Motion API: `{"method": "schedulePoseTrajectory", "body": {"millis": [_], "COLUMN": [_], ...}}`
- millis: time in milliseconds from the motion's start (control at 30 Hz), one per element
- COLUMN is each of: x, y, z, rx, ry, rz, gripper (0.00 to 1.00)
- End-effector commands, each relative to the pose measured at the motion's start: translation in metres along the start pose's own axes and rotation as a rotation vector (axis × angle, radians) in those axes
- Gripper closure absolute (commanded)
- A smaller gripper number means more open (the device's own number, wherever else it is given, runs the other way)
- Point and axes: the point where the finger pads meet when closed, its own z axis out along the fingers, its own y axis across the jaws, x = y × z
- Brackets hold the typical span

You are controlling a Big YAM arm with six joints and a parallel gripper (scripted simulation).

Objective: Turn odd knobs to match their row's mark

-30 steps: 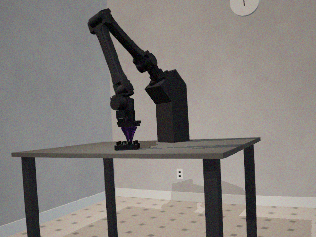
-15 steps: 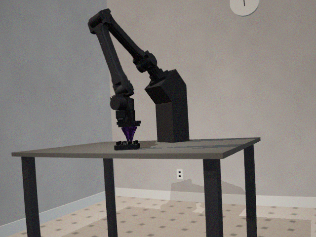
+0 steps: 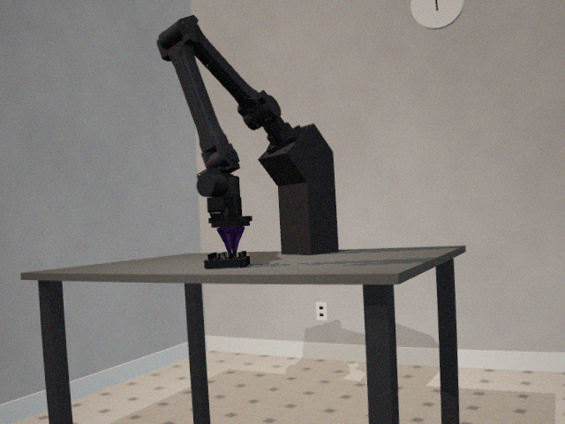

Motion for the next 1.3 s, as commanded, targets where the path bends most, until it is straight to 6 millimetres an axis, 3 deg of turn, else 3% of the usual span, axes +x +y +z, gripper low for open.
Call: {"method": "schedulePoseTrajectory", "body": {"millis": [0, 700, 1267], "x": [0.0, 0.0, 0.0002], "y": [-0.0038, -0.0005, 0.0003], "z": [0.0047, 0.004, 0.0039], "rx": [0.004, 0.0, -0.002], "ry": [-0.005, -0.006, -0.005], "rz": [-0.018, -0.425, -0.461], "gripper": [0.92, 0.92, 0.92]}}
